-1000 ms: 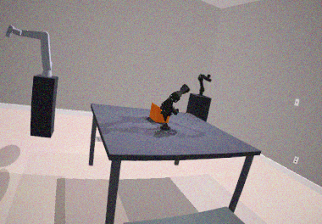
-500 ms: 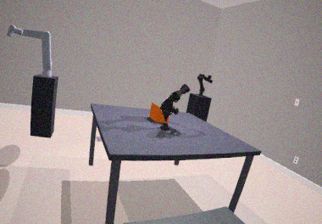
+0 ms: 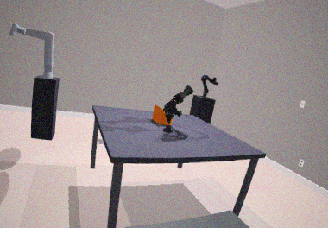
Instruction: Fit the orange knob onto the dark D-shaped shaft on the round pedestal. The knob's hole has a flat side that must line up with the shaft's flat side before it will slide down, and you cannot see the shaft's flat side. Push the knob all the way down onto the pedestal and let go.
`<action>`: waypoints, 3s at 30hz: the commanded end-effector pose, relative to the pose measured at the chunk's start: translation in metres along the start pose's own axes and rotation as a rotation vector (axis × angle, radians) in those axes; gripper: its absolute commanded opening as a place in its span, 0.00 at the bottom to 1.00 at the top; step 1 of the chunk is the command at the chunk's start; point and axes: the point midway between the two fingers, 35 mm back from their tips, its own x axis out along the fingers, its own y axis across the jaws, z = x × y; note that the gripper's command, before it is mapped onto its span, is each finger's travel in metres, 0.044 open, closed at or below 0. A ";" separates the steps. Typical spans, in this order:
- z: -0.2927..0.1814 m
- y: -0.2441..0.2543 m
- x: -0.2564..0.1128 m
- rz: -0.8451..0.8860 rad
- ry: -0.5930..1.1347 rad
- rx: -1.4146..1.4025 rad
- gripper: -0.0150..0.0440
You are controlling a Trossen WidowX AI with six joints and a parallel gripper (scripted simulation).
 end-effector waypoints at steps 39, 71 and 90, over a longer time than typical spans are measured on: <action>0.002 -0.001 -0.004 -0.002 -0.003 -0.224 0.25; 0.001 -0.001 0.000 -0.002 -0.003 -0.424 0.25; 0.000 0.000 -0.005 -0.002 -0.002 -0.434 0.25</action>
